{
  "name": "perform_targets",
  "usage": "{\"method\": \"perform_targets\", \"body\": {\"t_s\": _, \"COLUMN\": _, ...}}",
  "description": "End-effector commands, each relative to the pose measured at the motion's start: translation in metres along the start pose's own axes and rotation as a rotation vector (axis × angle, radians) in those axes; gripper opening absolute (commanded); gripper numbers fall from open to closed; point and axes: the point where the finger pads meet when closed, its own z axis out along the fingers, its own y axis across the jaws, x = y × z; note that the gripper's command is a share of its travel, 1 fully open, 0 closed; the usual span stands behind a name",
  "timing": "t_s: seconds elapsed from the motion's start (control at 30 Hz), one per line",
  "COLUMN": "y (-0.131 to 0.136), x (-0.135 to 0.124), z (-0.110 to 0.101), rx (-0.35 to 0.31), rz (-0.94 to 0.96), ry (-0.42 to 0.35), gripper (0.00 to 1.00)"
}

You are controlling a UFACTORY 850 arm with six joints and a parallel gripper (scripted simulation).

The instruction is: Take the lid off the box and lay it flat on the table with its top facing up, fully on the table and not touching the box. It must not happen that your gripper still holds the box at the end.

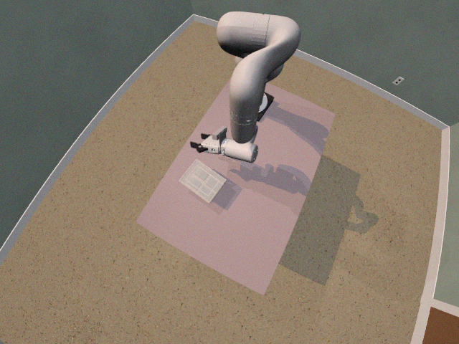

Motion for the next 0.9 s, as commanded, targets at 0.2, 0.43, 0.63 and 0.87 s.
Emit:
{"method": "perform_targets", "body": {"t_s": 0.2, "y": -0.030, "x": -0.020, "z": 0.004, "rx": 0.201, "rz": 0.126, "ry": -0.202, "gripper": 1.00}}
{"method": "perform_targets", "body": {"t_s": 0.43, "y": -0.042, "x": -0.040, "z": -0.008, "rx": 0.303, "rz": 0.200, "ry": -0.394, "gripper": 1.00}}
{"method": "perform_targets", "body": {"t_s": 0.63, "y": -0.045, "x": -0.052, "z": -0.020, "rx": 0.346, "rz": 0.236, "ry": -0.524, "gripper": 1.00}}
{"method": "perform_targets", "body": {"t_s": 0.87, "y": -0.043, "x": -0.062, "z": -0.034, "rx": 0.371, "rz": 0.261, "ry": -0.649, "gripper": 1.00}}
